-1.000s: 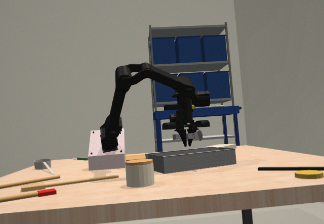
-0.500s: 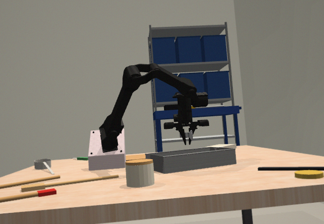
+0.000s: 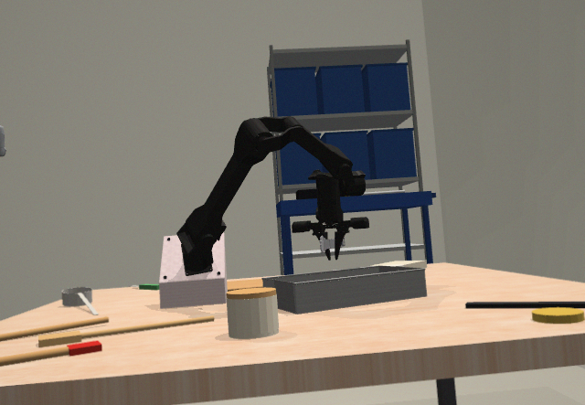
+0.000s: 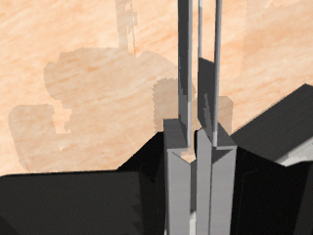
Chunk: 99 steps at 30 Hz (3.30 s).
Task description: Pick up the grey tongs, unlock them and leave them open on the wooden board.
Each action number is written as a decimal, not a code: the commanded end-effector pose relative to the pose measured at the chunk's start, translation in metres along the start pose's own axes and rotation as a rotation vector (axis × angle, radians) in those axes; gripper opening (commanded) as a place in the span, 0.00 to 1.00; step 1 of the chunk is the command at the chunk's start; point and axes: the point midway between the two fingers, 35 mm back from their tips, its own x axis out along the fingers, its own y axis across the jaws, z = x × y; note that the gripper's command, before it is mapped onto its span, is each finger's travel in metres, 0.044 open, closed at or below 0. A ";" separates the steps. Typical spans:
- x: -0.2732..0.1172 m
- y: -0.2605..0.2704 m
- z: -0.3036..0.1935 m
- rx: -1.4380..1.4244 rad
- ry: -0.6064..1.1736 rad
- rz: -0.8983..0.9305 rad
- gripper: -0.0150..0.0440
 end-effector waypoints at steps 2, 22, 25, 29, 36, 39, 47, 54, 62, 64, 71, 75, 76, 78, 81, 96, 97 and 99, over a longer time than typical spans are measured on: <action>0.000 0.009 0.021 0.094 -0.004 -0.001 0.00; 0.001 0.047 0.073 0.363 0.006 -0.004 0.00; -0.001 0.058 0.085 0.426 -0.001 -0.002 0.00; -0.003 0.074 0.100 0.514 -0.008 0.002 0.00; -0.005 0.105 0.123 0.667 -0.013 0.011 0.00; -0.005 0.119 0.132 0.734 -0.014 0.013 0.00; -0.004 0.157 0.152 0.909 -0.011 0.017 0.00; -0.002 0.190 0.166 1.069 -0.004 0.014 0.00; 0.001 0.212 0.172 1.172 0.002 0.008 0.00; 0.001 0.212 0.172 1.172 0.002 0.008 0.00; -0.002 0.212 0.172 1.168 -0.043 -0.035 0.00; -0.010 0.215 0.172 1.159 -0.148 -0.129 0.00; -0.012 0.215 0.172 1.155 -0.177 -0.152 0.00; -0.017 0.217 0.172 1.149 -0.236 -0.199 0.00; -0.025 0.219 0.172 1.139 -0.327 -0.266 0.00; -0.075 0.240 0.163 1.076 -0.814 -0.532 0.00; -0.077 0.241 0.163 1.074 -0.831 -0.539 0.00; -0.077 0.241 0.163 1.073 -0.837 -0.541 0.00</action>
